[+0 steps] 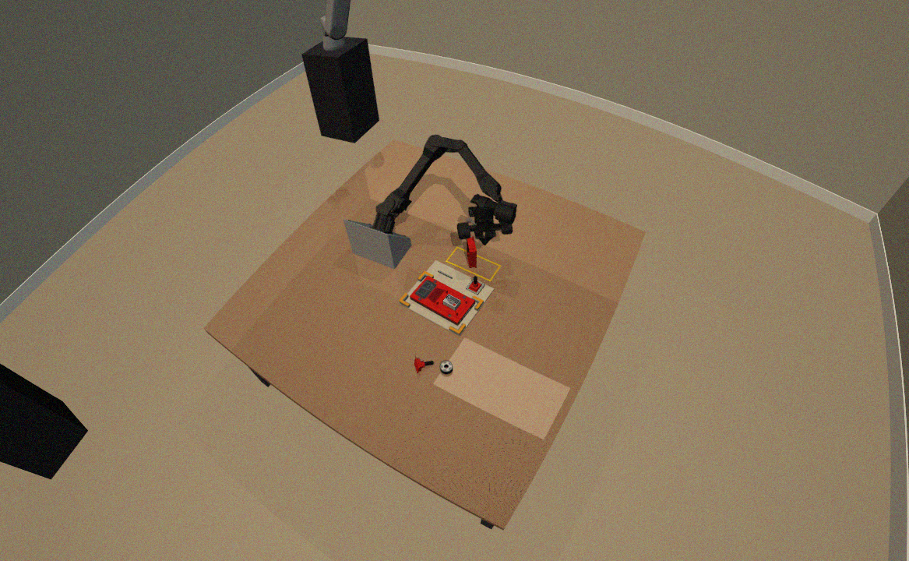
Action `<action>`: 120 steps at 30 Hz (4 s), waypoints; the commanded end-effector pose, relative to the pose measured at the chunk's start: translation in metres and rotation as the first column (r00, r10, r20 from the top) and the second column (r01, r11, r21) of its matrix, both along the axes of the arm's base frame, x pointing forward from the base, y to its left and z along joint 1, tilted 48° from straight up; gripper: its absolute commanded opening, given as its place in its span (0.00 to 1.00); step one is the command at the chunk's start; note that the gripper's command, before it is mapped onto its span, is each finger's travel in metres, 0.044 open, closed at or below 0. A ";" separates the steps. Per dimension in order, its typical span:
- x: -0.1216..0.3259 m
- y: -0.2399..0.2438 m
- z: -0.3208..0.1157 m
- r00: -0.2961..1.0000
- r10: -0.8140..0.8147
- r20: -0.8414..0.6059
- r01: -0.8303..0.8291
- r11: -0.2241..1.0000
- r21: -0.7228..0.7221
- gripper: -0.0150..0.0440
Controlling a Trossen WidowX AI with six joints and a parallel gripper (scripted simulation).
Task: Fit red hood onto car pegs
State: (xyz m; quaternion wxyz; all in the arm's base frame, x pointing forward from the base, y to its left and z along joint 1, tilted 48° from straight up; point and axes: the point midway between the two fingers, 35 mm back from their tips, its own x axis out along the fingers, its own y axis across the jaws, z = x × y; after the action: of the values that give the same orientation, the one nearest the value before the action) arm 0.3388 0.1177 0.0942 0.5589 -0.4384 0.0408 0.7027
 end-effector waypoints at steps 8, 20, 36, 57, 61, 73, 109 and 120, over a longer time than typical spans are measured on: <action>-0.002 0.003 -0.006 1.000 -0.003 -0.005 0.003 1.000 -0.001 0.25; -0.008 -0.001 -0.009 1.000 -0.003 -0.006 0.003 1.000 -0.001 0.25; -0.015 -0.005 -0.013 1.000 -0.003 -0.006 0.003 1.000 -0.002 0.25; -0.026 -0.010 -0.019 1.000 -0.004 -0.007 0.003 1.000 -0.003 0.25; -0.028 -0.011 -0.020 1.000 -0.004 -0.007 0.003 1.000 -0.003 0.25; -0.034 -0.014 -0.023 1.000 -0.003 -0.007 0.003 1.000 -0.003 0.25; -0.053 -0.022 -0.033 1.000 -0.003 -0.008 0.003 1.000 -0.003 0.25; -0.050 -0.081 0.022 1.000 -0.003 -0.009 0.003 1.000 -0.005 0.25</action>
State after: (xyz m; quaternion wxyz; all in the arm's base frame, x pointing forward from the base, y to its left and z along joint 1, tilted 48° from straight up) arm 0.2904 0.0527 0.1003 0.5600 -0.4361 0.0474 0.7028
